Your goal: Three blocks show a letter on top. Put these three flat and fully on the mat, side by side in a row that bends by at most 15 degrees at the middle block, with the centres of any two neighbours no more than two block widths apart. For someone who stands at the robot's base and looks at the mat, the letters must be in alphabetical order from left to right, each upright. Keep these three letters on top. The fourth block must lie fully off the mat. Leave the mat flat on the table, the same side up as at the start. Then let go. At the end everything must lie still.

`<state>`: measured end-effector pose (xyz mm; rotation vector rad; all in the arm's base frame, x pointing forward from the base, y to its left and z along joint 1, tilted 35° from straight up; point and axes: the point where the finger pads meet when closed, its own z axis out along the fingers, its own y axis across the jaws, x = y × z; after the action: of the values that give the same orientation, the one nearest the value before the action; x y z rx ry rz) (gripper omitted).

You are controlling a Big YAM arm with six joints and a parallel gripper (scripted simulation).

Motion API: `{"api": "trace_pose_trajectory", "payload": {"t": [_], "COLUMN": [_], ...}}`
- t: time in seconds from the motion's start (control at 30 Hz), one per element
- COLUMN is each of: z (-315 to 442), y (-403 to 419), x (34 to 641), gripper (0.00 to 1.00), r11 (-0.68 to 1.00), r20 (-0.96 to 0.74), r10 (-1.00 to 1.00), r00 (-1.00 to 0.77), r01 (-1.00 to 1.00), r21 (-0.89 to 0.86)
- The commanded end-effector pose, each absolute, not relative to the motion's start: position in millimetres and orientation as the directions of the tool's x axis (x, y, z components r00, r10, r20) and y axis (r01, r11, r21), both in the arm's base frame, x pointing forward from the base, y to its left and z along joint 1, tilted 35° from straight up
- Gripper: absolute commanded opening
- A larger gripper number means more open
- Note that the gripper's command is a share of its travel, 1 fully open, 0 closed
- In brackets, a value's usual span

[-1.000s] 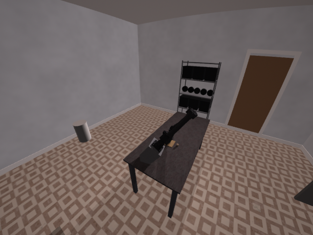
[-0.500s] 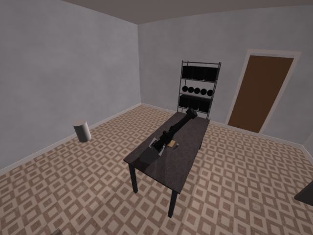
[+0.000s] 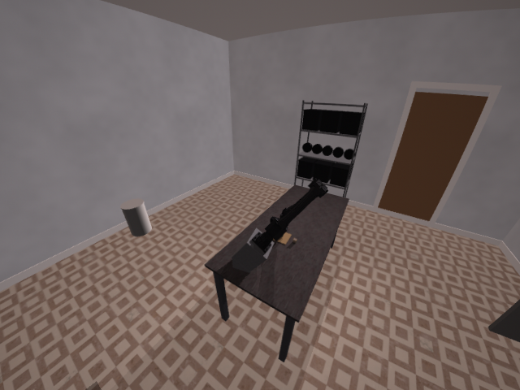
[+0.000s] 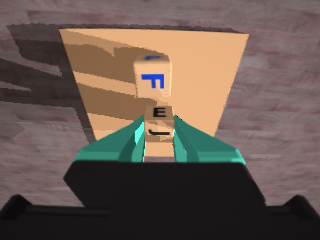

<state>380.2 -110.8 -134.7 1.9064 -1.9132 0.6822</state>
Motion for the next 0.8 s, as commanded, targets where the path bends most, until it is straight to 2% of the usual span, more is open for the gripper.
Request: {"api": "trace_pose_trajectory", "payload": {"t": [0.0, 0.77], "z": [-144.2, -144.0], "y": [-102.1, -108.9], "x": [373.3, 373.0], "gripper": [0.2, 0.2], "r11": [-0.034, -0.019], "r20": [0.561, 0.561], "r10": [-0.828, -0.827], "r00": [-0.014, -0.027], "r01": [-0.997, -0.997], "r21": [-0.075, -0.075]}}
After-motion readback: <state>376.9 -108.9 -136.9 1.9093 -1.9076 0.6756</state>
